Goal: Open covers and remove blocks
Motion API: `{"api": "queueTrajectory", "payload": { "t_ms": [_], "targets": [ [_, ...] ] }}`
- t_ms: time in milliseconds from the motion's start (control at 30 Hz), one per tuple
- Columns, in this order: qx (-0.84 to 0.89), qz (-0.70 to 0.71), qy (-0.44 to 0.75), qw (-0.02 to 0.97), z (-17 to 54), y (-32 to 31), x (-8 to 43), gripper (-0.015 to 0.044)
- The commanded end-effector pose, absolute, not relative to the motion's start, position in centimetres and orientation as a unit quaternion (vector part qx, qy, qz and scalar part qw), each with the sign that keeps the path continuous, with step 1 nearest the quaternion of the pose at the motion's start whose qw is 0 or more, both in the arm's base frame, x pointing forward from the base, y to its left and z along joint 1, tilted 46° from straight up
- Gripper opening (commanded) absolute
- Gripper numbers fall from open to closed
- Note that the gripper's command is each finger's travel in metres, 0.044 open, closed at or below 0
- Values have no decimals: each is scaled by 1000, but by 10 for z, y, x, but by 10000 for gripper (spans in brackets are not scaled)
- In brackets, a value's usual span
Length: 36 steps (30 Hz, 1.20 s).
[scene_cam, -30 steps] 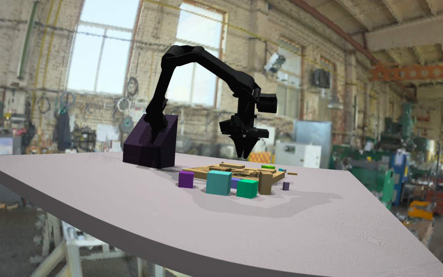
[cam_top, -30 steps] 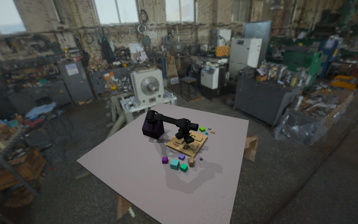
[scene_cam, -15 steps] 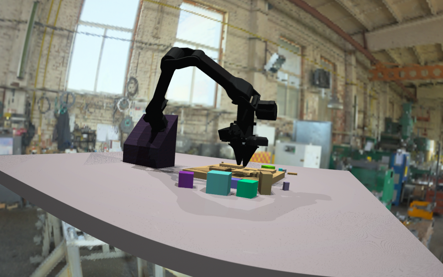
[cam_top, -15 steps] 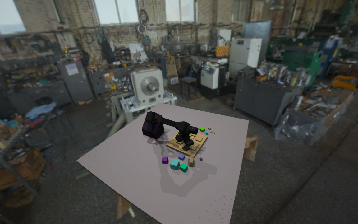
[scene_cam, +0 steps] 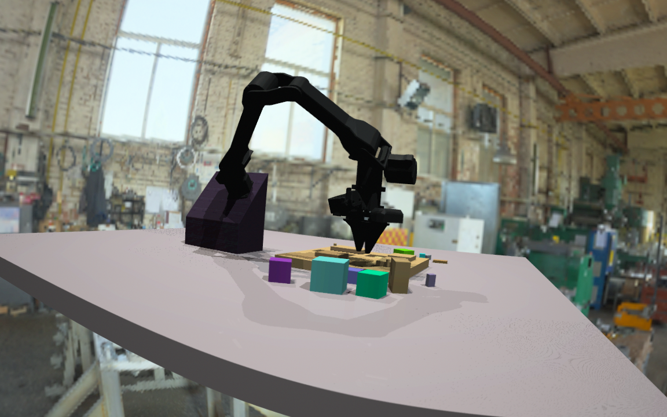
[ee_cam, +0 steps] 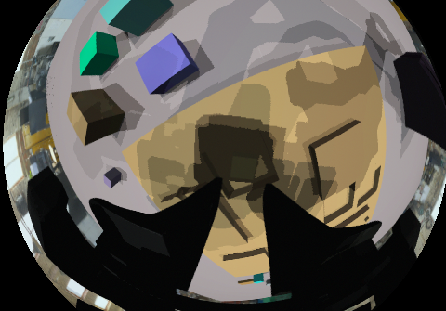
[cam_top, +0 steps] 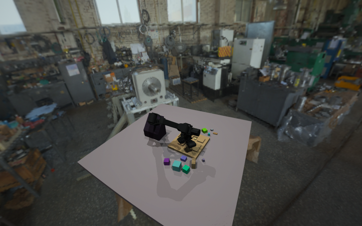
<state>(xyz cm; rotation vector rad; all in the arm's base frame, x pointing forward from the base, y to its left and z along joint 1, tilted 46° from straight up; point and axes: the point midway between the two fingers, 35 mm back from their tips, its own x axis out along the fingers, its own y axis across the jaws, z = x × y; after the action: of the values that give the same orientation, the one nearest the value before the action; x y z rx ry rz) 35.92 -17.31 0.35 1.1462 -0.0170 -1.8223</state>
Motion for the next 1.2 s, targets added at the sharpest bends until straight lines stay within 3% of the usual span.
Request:
{"api": "queueTrajectory", "payload": {
  "t_ms": [0, 1167],
  "targets": [
    [466, -745, -7, 477, 3, -174, 359, 144],
    [466, -745, -7, 477, -12, -189, 356, 144]
  ]
}}
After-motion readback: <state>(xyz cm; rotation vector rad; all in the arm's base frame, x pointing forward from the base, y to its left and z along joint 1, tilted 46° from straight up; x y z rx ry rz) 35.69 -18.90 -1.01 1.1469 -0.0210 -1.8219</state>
